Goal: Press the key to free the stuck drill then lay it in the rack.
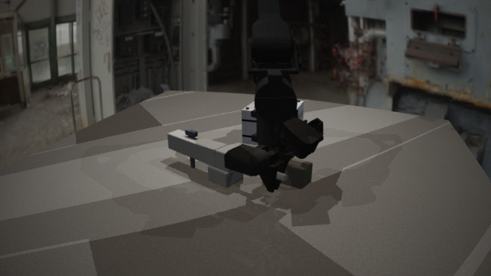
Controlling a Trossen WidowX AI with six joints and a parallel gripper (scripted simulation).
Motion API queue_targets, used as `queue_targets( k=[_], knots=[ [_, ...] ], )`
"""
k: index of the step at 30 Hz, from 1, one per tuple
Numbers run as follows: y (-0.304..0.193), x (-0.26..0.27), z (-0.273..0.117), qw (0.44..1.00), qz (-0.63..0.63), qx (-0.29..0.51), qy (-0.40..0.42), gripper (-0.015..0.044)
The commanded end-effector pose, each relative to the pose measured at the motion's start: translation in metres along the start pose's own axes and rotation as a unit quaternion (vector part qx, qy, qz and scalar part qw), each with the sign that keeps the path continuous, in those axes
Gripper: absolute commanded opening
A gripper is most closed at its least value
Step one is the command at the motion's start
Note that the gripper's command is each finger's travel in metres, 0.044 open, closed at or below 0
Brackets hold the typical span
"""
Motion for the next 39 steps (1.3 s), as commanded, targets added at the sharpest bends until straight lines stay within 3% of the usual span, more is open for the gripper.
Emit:
queue_targets(
  k=[1,39],
  knots=[
    [0.006,-0.002,-0.001,1.000,0.001,0.000,-0.002,0.0000],
    [0.030,0.002,-0.011,1.000,0.001,-0.001,-0.002,0.0000]
  ],
)
Point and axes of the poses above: the point midway between the two fingers, 35 mm back from their tips, its own z axis out along the fingers, its own x axis across the jaws, y = z × x, the point moved 1 cm from there along -z, back along the fingers, and after that the axes turned 1 degree about -z, right-handed, at the moved point
